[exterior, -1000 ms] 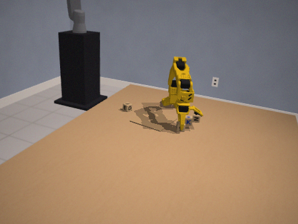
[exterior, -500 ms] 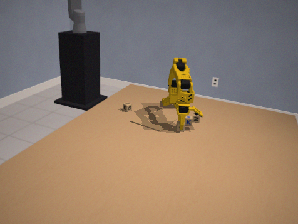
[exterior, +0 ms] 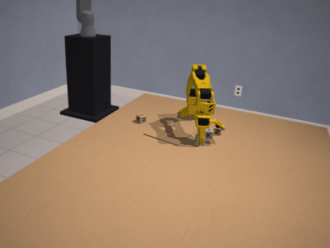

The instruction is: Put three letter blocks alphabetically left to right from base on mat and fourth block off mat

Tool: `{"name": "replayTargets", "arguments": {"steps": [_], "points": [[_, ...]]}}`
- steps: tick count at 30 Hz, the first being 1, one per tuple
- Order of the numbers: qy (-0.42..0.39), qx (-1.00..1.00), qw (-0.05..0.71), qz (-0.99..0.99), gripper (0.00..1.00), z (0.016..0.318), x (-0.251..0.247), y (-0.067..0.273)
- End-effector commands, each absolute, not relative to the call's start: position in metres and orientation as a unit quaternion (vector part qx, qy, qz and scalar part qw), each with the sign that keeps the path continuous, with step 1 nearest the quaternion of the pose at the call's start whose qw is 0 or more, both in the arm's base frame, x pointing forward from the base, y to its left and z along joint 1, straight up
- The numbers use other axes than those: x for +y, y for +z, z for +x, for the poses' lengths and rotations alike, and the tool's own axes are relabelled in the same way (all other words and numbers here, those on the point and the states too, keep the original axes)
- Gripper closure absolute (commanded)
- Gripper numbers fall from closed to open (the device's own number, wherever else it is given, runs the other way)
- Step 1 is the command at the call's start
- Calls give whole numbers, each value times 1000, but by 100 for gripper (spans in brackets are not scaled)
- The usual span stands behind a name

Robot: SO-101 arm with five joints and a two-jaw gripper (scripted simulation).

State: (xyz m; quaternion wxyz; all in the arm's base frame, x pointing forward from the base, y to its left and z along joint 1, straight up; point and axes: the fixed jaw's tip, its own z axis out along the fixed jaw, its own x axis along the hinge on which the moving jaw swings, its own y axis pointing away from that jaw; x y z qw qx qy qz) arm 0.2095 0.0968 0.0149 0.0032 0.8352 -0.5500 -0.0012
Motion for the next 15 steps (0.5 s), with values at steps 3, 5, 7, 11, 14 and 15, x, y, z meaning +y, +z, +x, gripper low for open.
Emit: {"name": "replayTargets", "arguments": {"steps": [3,5,7,11,14,15], "points": [[19,-550,-30,835,84,220,101,30],[19,-550,-30,835,84,220,101,30],[19,-550,-30,835,86,220,101,30],[19,-550,-30,835,93,220,101,30],[19,-550,-30,835,98,220,101,30],[19,-550,-30,835,99,220,101,30]]}}
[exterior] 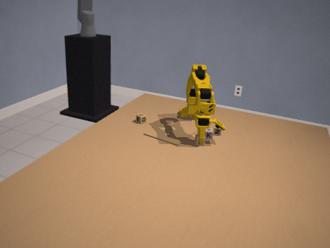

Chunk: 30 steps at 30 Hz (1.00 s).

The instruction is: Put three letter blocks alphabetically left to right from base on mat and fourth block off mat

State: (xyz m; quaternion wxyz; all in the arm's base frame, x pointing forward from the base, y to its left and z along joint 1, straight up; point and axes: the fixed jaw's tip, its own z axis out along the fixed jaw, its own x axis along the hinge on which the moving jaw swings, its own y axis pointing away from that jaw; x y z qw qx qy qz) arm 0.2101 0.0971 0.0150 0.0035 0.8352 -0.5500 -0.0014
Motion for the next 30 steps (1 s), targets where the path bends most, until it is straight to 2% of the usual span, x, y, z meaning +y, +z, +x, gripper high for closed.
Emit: {"name": "replayTargets", "arguments": {"steps": [1,12,30], "points": [[19,-550,-30,835,100,220,101,30],[19,-550,-31,835,100,221,101,34],[24,-549,-38,834,100,217,99,75]]}}
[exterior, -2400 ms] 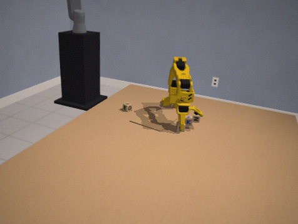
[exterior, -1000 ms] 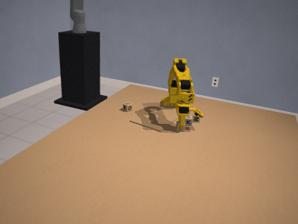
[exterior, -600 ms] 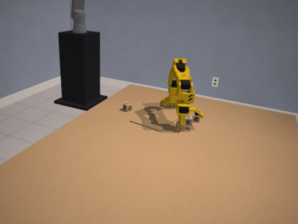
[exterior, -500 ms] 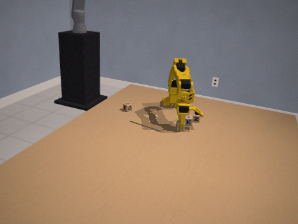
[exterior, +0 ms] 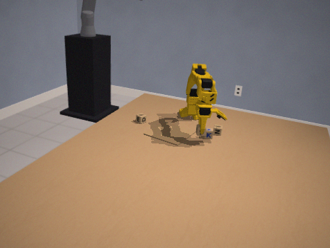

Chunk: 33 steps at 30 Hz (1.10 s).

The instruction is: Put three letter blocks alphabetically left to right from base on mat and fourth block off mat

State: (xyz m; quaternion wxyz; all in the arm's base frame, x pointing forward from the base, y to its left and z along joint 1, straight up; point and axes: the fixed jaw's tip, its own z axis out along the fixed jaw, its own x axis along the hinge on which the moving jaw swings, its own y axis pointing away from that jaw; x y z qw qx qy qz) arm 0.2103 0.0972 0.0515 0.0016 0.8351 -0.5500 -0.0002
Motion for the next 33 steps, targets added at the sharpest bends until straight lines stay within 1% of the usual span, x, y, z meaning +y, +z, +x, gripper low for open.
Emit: {"name": "replayTargets", "arguments": {"steps": [1,15,24,26,33], "points": [[24,-549,-39,834,100,217,99,76],[24,-561,-38,826,100,215,95,79],[22,-647,-34,761,100,207,65,78],[22,-647,-34,761,100,207,65,78],[20,-714,-31,699,100,195,41,74]]}}
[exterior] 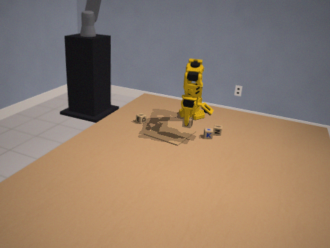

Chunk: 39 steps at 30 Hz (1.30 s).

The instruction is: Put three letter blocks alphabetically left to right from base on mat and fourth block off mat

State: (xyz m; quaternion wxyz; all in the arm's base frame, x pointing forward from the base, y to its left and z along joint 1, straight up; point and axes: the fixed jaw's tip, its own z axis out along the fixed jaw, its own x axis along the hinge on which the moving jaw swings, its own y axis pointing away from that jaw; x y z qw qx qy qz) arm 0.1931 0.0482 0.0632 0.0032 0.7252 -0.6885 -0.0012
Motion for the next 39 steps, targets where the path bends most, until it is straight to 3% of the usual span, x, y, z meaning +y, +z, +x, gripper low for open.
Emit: {"name": "replayTargets", "arguments": {"steps": [1,39], "points": [[20,-720,-31,693,100,193,39,73],[20,-737,-31,675,100,190,34,71]]}}
